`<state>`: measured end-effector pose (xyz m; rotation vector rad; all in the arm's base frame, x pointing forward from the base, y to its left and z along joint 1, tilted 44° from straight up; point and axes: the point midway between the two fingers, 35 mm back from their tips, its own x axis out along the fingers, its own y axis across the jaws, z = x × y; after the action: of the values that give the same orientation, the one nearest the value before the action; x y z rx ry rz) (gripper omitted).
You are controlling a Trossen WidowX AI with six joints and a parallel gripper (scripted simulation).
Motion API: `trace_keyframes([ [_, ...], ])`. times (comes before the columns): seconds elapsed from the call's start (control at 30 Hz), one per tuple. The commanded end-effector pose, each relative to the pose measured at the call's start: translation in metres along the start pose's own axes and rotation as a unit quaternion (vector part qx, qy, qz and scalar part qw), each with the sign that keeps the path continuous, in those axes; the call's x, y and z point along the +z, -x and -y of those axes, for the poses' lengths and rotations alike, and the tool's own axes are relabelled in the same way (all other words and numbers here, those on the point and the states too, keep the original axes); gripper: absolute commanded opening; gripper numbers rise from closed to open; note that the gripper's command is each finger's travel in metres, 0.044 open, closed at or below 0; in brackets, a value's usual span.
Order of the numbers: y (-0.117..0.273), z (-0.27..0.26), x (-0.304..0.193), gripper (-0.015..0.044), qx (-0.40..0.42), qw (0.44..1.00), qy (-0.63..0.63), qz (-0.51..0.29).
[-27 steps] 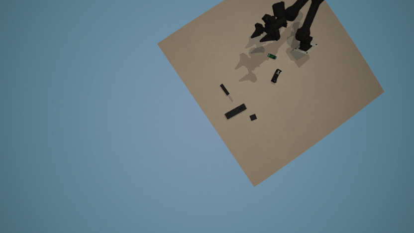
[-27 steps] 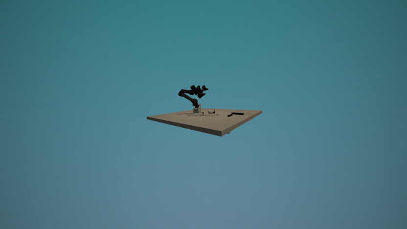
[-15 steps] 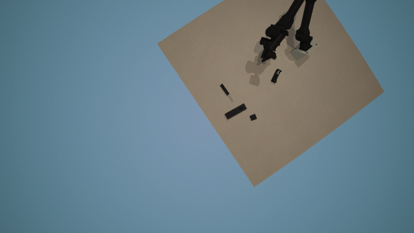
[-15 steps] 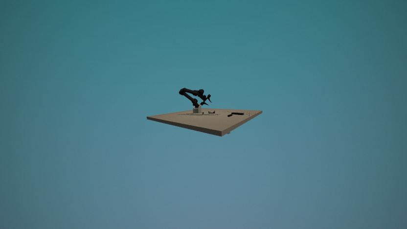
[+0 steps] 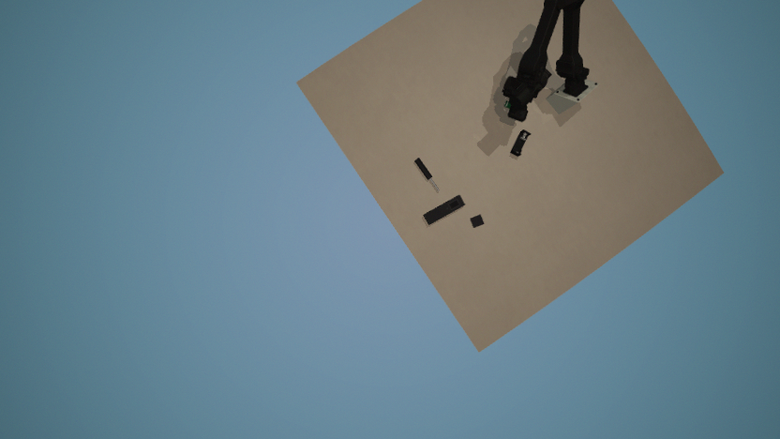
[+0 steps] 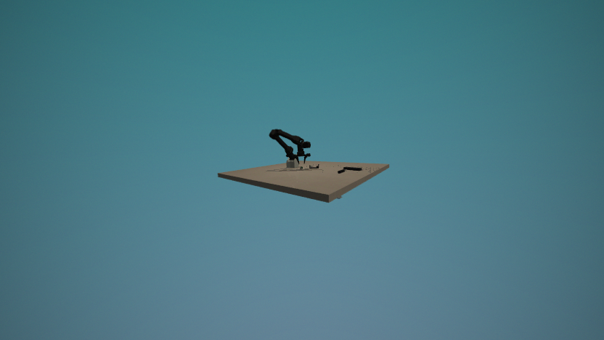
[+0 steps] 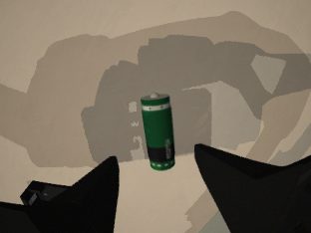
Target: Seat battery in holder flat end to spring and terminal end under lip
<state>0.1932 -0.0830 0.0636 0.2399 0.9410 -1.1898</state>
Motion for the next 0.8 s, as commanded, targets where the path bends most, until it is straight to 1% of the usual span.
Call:
trace_keyframes([
  [0.0, -0.001, 0.004, -0.002, 0.0244, -0.017, 1.000, 0.004, 0.003],
  [0.77, -0.034, 0.004, -0.002, 0.0244, -0.017, 1.000, 0.004, 0.002],
])
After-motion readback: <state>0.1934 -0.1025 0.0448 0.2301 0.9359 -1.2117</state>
